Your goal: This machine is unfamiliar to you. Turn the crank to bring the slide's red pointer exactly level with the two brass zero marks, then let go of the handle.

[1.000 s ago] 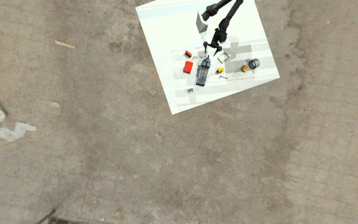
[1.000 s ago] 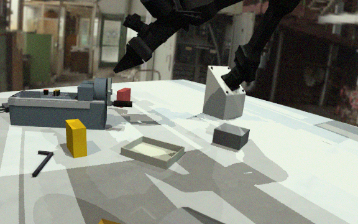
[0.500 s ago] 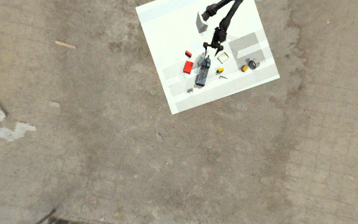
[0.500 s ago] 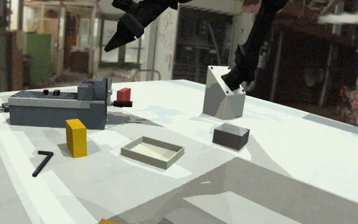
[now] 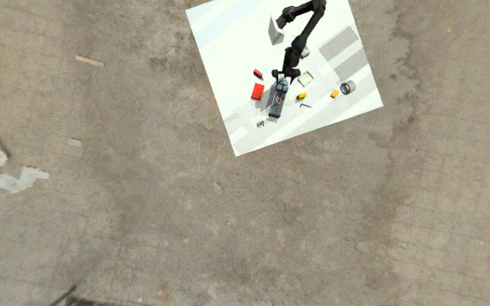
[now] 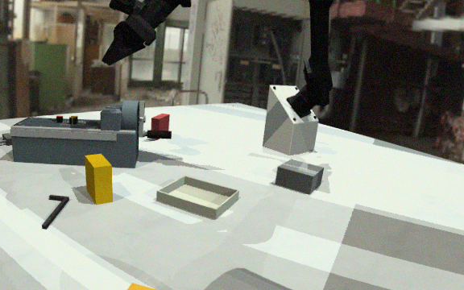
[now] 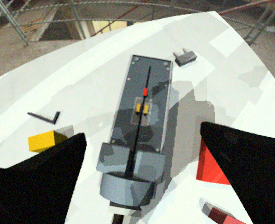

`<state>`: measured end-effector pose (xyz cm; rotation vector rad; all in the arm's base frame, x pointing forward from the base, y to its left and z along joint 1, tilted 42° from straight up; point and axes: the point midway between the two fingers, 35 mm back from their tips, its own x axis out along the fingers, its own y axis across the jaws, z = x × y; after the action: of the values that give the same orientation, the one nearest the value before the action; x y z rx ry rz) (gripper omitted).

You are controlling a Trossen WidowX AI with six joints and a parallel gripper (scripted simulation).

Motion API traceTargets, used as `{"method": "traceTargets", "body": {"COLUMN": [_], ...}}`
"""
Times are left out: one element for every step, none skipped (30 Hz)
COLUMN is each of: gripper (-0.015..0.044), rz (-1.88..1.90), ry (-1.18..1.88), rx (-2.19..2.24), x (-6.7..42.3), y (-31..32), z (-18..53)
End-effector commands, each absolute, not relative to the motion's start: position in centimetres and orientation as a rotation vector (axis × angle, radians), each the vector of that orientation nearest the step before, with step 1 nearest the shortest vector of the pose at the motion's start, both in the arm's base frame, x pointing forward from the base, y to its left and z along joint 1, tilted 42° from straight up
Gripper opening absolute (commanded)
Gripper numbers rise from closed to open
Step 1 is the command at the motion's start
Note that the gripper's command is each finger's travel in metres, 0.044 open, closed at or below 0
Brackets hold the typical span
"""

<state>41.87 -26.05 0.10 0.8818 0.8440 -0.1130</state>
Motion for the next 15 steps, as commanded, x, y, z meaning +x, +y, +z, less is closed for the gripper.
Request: {"method": "traceTargets", "body": {"gripper": [0.0440, 0.0440, 0.0440, 0.0440, 0.0440, 0.0440, 0.0440, 0.0440, 0.0440, 0.0440, 0.0440, 0.0440, 0.0440, 0.0440, 0.0440], "rz": [-0.051, -0.040, -0.033, -0.033, -0.033, -0.032, -0.032, -0.032, -0.031, -0.031, -0.030, -0.030, -0.029, -0.029, -0.029], "ry": [0.826, 0.822, 0.819, 0.819, 0.819, 0.819, 0.819, 0.819, 0.819, 0.818, 0.818, 0.818, 0.818, 0.817, 0.817], "rx": [0.858, 0.853, 0.850, 0.850, 0.850, 0.850, 0.850, 0.850, 0.850, 0.850, 0.851, 0.851, 0.851, 0.851, 0.851], "x": [42.8, 42.9, 43.0, 43.0, 43.1, 43.1, 43.3, 43.4, 43.5, 43.7, 43.7, 43.8, 43.8, 43.9, 43.9], "y": [-27.3, -27.6, -27.7, -27.7, -27.6, -27.4, -27.0, -26.5, -26.0, -25.5, -24.9, -24.5, -24.3, -24.2, -24.2], "z": [-1.0, -1.2, -1.4, -1.4, -1.5, -1.8, -2.3, -2.9, -3.5, -4.1, -4.7, -5.2, -5.4, -5.5, -5.5]}}
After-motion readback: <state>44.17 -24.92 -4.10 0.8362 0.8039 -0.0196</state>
